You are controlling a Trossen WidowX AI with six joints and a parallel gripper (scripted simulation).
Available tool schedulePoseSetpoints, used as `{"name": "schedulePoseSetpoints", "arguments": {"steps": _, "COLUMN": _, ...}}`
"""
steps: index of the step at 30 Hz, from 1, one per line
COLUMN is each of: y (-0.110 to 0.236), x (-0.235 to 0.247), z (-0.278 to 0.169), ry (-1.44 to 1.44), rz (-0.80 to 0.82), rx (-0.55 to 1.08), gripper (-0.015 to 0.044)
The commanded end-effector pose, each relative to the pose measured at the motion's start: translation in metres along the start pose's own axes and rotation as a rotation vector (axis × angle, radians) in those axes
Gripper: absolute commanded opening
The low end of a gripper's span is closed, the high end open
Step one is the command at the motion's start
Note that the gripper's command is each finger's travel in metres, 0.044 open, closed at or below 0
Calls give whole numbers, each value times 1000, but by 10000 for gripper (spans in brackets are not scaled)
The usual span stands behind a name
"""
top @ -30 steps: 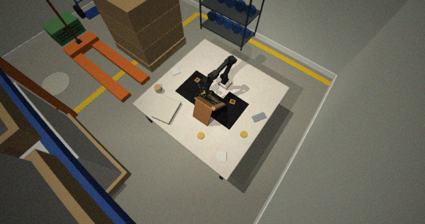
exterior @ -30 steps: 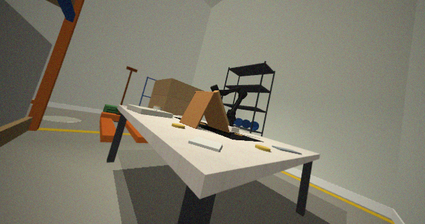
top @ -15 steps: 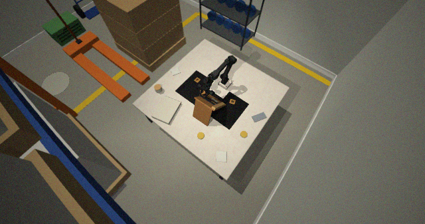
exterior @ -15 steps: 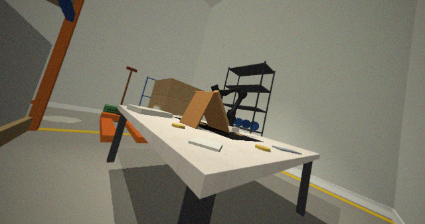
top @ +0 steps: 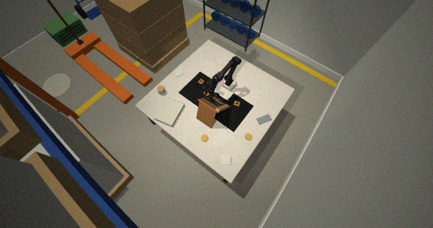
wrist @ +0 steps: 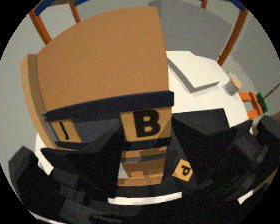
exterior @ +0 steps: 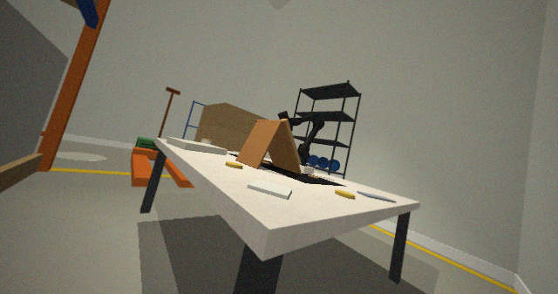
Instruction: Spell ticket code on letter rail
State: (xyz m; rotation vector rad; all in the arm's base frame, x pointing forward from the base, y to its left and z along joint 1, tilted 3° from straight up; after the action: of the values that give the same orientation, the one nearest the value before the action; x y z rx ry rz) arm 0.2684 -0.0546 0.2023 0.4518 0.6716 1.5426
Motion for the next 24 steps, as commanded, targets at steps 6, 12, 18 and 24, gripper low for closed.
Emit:
{"name": "schedulePoseSetpoints", "arguments": {"steps": 6, "y": 0, "x": 5, "z": -1, "ry": -5, "rz": -1, "rx": 5, "gripper": 0}}
{"name": "schedulePoseSetpoints", "arguments": {"steps": 12, "y": -1, "x": 9, "z": -1, "ry": -5, "rz": -1, "rx": 5, "gripper": 0}}
{"name": "schedulePoseSetpoints", "arguments": {"steps": 18, "y": -1, "x": 12, "z": 0, "ry": -5, "rz": -1, "rx": 5, "gripper": 0}}
{"name": "schedulePoseSetpoints", "arguments": {"steps": 24, "y": -1, "x": 15, "z": 0, "ry": -5, "rz": -1, "rx": 5, "gripper": 0}}
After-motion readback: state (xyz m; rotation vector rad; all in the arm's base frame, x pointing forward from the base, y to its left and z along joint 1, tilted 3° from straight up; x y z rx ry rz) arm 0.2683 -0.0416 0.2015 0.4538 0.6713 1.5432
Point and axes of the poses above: the point midway between the two fingers, 35 mm back from their tips, its own y axis back along the fingers, its own x axis across the jaws, z = x × y, the point moved 8 cm from there along y, back along the fingers, and after that the axes turned 12 degrees about y, right-handed, at the moved point
